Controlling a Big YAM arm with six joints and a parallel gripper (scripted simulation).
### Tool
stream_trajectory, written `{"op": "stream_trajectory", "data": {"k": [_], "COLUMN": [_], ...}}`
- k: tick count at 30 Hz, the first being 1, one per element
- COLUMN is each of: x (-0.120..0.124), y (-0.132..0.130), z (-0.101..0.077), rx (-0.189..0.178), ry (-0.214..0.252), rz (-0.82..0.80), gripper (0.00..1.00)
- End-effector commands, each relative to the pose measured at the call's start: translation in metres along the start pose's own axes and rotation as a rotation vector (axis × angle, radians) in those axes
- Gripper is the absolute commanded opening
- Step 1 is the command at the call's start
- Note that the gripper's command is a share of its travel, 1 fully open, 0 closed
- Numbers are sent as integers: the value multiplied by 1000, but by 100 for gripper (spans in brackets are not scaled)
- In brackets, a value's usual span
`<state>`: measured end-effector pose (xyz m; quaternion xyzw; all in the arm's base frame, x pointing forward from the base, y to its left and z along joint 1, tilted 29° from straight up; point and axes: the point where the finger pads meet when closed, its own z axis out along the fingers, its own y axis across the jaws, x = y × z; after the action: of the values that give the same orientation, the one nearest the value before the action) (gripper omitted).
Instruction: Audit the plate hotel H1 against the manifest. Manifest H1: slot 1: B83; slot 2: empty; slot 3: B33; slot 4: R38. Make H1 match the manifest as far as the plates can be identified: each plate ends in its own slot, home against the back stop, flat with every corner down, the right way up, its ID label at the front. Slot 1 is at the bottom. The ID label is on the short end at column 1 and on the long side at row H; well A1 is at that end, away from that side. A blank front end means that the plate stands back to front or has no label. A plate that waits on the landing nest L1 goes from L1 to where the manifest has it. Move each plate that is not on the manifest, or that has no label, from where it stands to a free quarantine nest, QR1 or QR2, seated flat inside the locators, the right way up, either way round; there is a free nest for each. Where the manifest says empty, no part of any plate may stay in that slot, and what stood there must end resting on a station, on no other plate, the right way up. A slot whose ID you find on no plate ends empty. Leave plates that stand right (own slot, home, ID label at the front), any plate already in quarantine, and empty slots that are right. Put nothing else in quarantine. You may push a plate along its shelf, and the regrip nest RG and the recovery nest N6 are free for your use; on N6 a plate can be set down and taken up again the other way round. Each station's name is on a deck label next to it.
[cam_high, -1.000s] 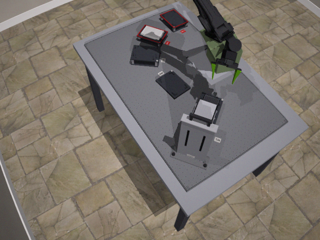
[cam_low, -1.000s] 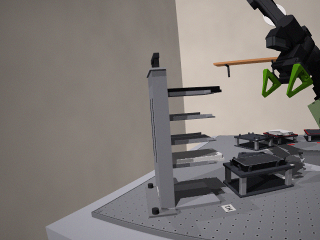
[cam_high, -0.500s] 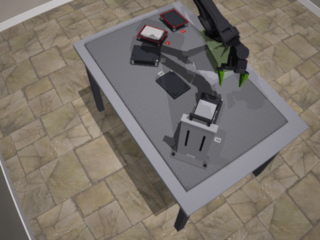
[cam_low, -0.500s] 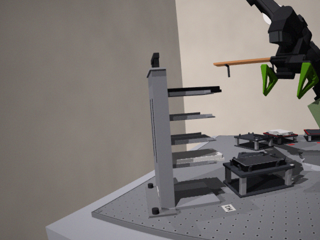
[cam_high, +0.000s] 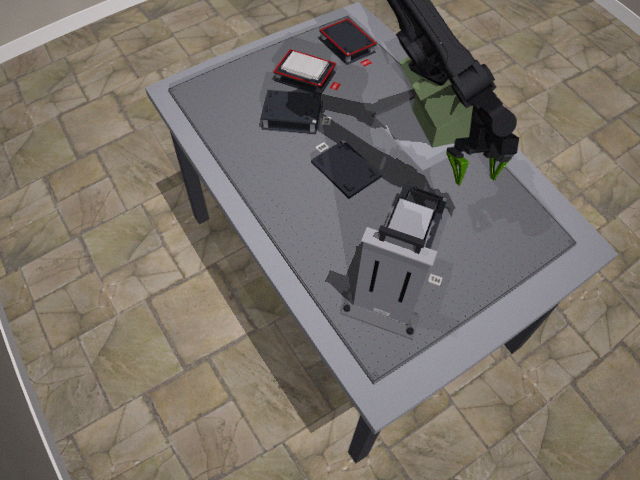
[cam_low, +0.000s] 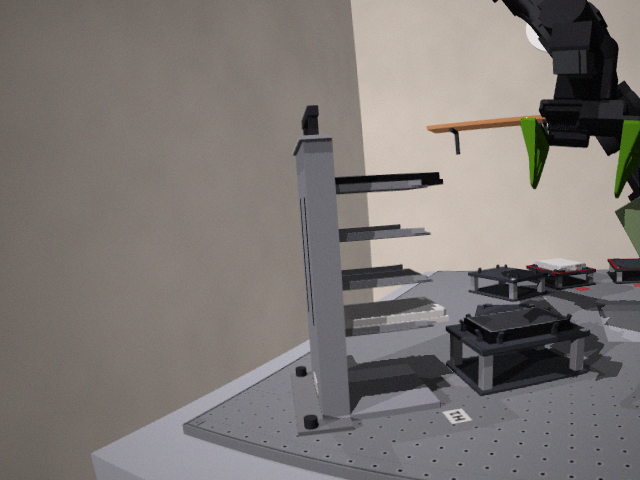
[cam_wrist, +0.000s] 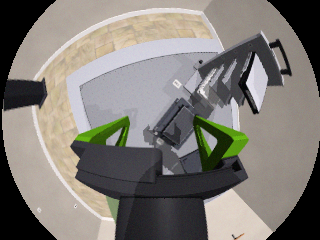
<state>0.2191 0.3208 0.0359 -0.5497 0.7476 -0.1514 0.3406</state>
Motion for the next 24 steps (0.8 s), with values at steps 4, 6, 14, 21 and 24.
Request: {"op": "stream_trajectory", "data": {"k": [4,6,14,21,24], "x": [-37,-42,-59,-78,-77], "y": [11,14,26,39,33], "z": [-1,1,6,12,18], "rx": [-46,-62,-110,-167,-188], "ry": [19,37,86,145,183], "rz": [-153,-193,-315,-457,-501], "gripper": [100,100,100,100,100]}}
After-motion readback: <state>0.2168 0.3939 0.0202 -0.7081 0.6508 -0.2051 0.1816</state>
